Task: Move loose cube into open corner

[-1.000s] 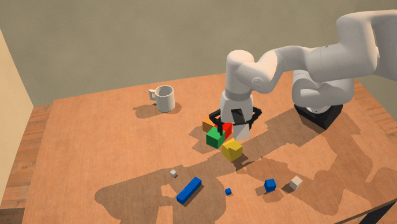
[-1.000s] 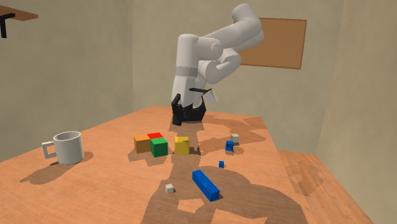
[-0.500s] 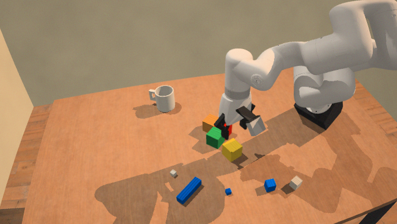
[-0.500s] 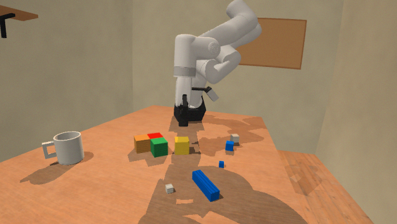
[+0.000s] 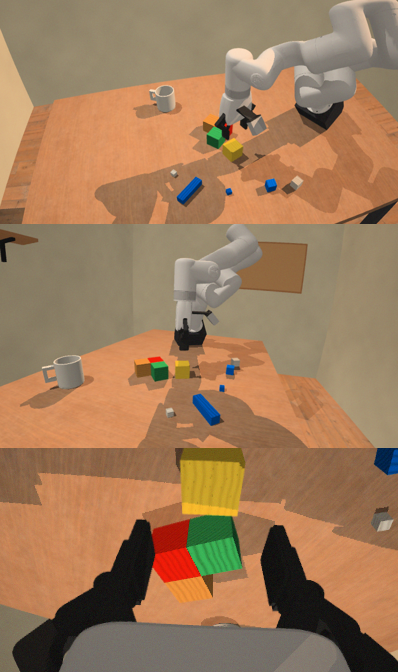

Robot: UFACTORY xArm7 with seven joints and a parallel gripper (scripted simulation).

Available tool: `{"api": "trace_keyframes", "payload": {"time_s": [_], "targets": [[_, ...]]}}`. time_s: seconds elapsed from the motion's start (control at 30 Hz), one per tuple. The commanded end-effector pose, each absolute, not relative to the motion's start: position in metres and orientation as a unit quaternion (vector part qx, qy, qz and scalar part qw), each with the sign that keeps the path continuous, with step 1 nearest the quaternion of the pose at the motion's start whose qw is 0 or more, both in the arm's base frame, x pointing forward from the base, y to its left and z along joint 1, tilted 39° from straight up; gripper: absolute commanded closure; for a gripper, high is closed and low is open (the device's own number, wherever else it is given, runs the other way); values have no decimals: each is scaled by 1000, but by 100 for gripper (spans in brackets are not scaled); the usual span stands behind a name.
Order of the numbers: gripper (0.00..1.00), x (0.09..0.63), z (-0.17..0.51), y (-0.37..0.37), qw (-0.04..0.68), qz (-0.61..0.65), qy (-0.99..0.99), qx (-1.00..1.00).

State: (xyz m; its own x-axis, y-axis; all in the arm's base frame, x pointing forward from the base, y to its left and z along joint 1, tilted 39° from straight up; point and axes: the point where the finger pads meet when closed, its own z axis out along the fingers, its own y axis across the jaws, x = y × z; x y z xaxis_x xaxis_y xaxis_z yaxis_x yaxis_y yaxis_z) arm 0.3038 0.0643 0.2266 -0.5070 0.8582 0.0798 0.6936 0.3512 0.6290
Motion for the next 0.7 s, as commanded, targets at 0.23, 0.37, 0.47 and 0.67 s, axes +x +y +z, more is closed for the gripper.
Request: {"api": "trace_keyframes", "payload": {"time_s": [0.23,0.37,0.47,0.67], "targets": [[18,304,228,64,134,310,811,478],[18,304,228,64,134,310,811,478],[18,305,227,64,134,310,811,478],[18,306,225,66,134,310,811,478]]}}
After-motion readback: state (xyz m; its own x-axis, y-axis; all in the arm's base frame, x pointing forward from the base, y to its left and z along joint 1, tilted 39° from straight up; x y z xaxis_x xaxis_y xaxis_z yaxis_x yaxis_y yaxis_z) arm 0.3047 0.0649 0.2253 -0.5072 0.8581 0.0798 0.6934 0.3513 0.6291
